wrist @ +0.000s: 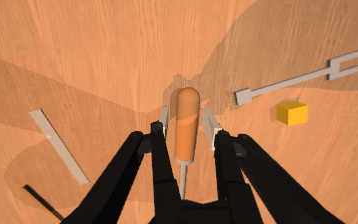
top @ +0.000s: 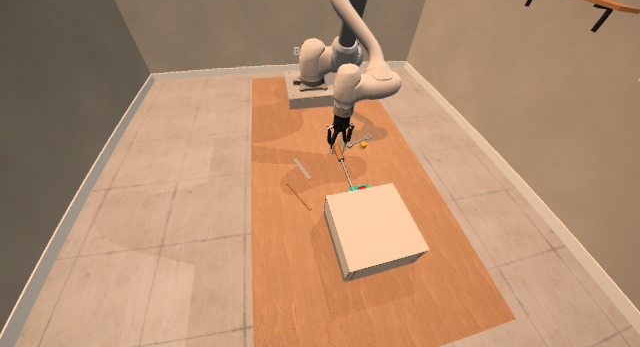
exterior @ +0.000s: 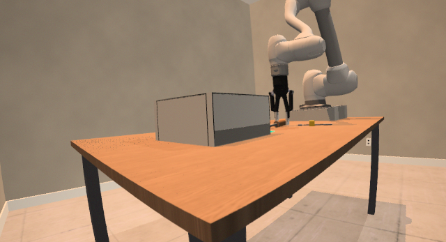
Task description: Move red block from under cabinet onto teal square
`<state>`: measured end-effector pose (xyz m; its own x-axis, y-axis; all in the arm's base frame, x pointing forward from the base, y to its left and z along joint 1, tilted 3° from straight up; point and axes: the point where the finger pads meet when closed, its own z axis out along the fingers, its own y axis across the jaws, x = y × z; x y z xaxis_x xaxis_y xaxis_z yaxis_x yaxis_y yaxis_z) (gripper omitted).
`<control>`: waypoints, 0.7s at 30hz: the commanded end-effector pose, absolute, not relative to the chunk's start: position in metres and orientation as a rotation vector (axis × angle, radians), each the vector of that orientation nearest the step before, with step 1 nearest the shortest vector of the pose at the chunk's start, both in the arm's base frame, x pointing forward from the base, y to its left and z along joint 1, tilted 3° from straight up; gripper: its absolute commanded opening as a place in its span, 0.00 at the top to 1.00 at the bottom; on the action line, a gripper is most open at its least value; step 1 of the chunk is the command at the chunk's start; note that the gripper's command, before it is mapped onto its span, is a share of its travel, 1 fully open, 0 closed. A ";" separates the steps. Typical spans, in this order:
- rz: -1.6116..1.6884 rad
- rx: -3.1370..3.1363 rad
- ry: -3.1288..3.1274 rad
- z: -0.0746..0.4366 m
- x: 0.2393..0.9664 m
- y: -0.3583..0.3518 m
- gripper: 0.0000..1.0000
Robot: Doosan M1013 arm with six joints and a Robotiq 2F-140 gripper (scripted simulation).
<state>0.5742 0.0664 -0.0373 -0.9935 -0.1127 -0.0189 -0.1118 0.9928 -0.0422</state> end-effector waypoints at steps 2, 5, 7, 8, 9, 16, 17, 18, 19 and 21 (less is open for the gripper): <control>-0.064 -0.175 3.115 -0.037 0.574 0.066 0.66; -0.064 -0.175 3.115 -0.037 0.574 0.066 0.66; -0.064 -0.175 3.115 -0.037 0.574 0.066 0.66; -0.064 -0.175 3.115 -0.037 0.574 0.066 0.66; -0.064 -0.175 3.115 -0.037 0.574 0.066 0.66; -0.064 -0.175 3.115 -0.037 0.574 0.066 0.66; -0.064 -0.175 3.115 -0.037 0.574 0.066 0.66; -0.064 -0.175 3.115 -0.036 0.574 0.067 0.66; -0.064 -0.175 3.115 -0.035 0.574 0.067 0.66; -0.064 -0.175 3.115 -0.034 0.574 0.067 0.66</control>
<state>0.5742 0.0665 -0.0349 -0.9935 -0.1127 -0.0190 -0.1118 0.9928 -0.0422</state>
